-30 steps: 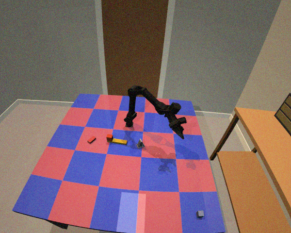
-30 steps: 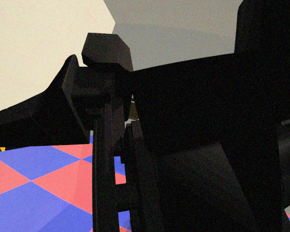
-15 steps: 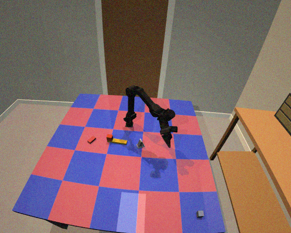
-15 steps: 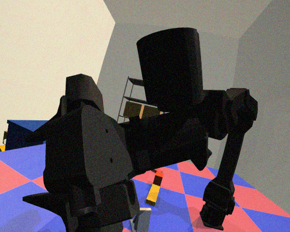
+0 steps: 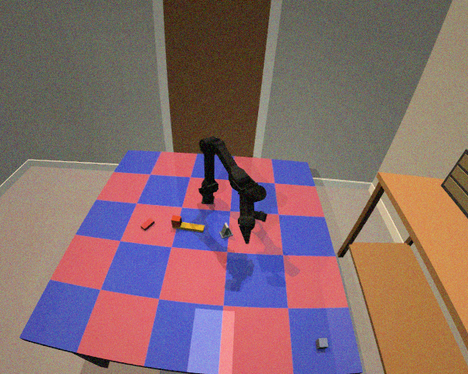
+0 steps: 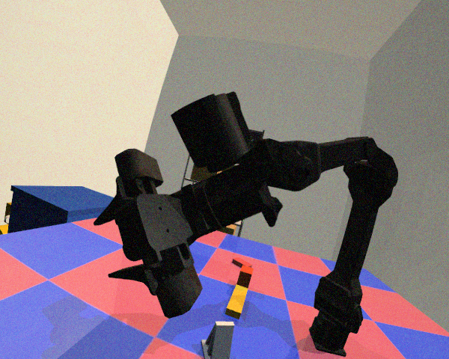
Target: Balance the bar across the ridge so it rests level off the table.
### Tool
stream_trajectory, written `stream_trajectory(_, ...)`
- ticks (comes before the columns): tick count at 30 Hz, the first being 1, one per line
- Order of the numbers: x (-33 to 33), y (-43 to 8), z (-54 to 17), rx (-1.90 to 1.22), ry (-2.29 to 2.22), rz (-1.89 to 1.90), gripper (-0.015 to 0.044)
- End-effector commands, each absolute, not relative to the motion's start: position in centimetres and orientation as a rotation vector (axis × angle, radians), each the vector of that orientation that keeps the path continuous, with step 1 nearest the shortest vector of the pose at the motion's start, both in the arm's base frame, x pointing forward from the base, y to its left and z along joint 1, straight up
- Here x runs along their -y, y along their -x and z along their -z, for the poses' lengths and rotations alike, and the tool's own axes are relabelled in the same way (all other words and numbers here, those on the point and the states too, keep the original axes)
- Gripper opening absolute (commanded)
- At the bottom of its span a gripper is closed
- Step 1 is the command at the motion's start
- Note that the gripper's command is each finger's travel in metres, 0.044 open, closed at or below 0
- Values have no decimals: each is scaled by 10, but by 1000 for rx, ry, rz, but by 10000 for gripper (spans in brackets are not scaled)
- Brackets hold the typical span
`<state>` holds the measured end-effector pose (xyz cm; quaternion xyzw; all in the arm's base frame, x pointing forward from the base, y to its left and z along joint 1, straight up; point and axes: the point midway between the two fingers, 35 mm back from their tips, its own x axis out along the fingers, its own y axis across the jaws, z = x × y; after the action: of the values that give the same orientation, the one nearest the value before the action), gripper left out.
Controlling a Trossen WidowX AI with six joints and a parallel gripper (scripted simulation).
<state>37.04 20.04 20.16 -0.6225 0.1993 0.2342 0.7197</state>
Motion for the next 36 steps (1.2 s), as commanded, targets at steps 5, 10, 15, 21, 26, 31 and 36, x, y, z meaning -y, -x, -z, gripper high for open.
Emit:
stream_trajectory(5, -150, -372, -190, -575, 1446, -563, 315)
stream_trajectory(10, -120, -369, -183, -659, 1474, -596, 315)
stream_trajectory(15, -92, -363, -177, -741, 1491, -635, 315)
stream_trajectory(21, -60, -351, -170, -837, 1497, -688, 315)
stream_trajectory(26, -35, -339, -165, -912, 1489, -739, 315)
stream_trajectory(31, -12, -324, -161, -983, 1471, -792, 315)
stream_trajectory(36, 8, -307, -158, -1046, 1442, -849, 315)
